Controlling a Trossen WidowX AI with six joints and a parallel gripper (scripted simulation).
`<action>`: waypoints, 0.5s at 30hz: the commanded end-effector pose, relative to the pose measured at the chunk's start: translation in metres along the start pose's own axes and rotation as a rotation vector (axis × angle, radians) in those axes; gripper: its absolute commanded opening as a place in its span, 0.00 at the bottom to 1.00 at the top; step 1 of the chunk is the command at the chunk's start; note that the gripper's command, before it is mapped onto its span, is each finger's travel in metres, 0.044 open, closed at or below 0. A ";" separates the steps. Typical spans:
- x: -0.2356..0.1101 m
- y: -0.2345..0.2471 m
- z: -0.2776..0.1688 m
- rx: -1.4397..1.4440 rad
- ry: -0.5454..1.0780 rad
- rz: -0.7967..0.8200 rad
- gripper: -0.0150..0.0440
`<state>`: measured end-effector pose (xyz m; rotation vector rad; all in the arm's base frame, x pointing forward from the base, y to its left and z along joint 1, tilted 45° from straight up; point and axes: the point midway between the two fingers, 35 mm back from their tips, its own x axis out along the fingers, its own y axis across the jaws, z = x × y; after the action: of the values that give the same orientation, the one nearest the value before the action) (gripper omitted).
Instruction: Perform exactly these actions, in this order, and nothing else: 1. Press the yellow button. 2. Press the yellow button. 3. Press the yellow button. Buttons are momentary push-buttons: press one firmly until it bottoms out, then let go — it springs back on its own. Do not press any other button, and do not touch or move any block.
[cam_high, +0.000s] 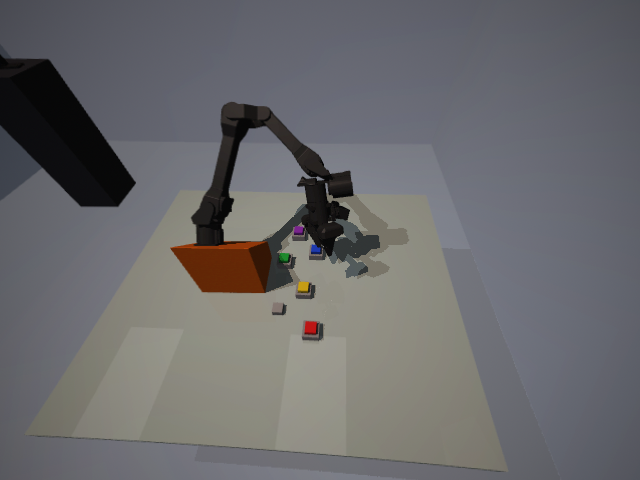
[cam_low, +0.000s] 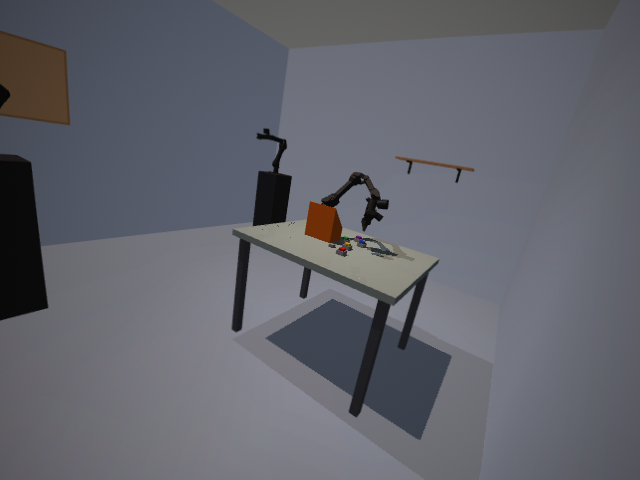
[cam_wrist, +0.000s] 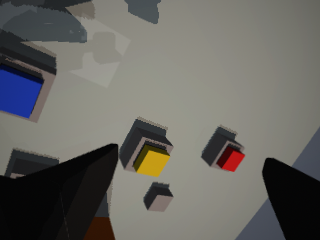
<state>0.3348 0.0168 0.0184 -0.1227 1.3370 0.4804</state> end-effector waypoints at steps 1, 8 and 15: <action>0.023 -0.018 -0.044 0.188 0.059 0.233 0.93; 0.039 -0.030 -0.088 0.470 0.030 0.528 0.93; 0.048 -0.026 -0.087 0.470 0.030 0.528 0.84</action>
<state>0.2750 -0.0313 -0.0453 0.6112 1.4749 0.5832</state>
